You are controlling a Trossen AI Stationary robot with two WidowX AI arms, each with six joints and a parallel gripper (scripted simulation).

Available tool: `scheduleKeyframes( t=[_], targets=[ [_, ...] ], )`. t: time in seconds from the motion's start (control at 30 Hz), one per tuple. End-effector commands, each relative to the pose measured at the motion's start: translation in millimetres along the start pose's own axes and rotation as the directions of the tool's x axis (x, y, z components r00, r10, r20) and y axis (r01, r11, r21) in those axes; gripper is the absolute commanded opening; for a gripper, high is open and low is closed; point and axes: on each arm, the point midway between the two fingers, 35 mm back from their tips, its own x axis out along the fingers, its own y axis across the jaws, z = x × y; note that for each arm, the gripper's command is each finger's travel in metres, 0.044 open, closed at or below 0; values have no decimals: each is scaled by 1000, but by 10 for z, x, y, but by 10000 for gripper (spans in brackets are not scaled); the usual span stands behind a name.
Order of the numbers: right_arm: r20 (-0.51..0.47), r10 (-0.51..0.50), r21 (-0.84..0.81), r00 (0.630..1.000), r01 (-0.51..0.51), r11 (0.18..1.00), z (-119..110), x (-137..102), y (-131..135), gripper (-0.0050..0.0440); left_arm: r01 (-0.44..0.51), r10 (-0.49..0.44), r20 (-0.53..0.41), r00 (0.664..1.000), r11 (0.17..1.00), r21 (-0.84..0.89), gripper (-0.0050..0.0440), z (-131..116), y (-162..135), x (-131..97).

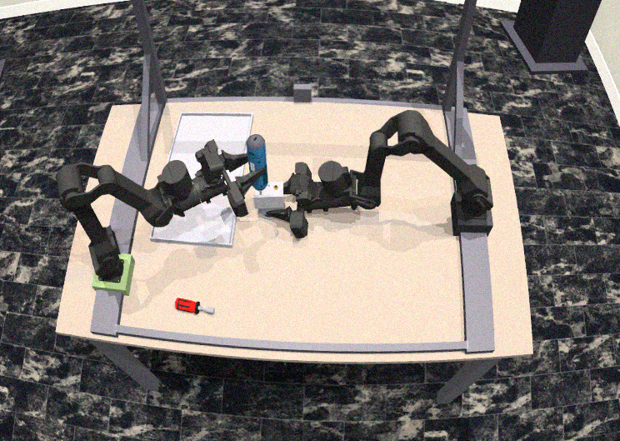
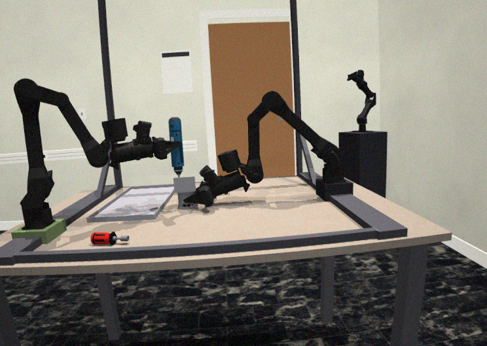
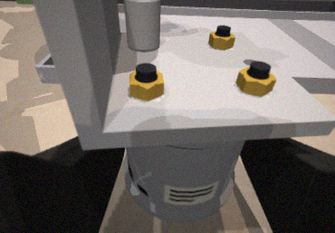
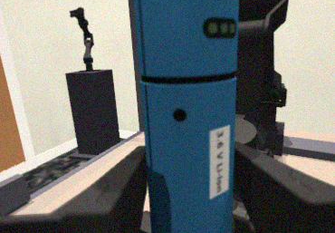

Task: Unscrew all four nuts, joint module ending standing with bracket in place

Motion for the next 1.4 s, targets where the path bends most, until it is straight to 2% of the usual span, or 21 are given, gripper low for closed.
scheduleKeyframes(
  t=[0.0, 0.5, 0.77, 0.9, 1.37],
  targets=[
    [21, -2, 0, 1000, 2, 1000, 104, 14, -16, 163, 0, 0, 36, 999, 1000, 2, 242, 151, 2, 8],
    [22, -2, 0, 1000, 2, 1000, 239, 39, -21, 163, 0, 0, 36, 999, 1000, 2, 242, 151, 2, 8],
    [33, -1, -1, 999, 1, 1000, 414, 82, -25, 163, 0, 0, 36, 999, 1000, 2, 242, 151, 2, 8],
    [3, -2, 0, 1000, 2, 1000, 286, 77, -27, 163, 0, 0, 36, 999, 1000, 2, 242, 151, 2, 8],
    [5, -2, 0, 1000, 2, 1000, 281, 132, -18, 163, 0, 0, 36, 999, 1000, 2, 242, 151, 2, 8]
  ],
)
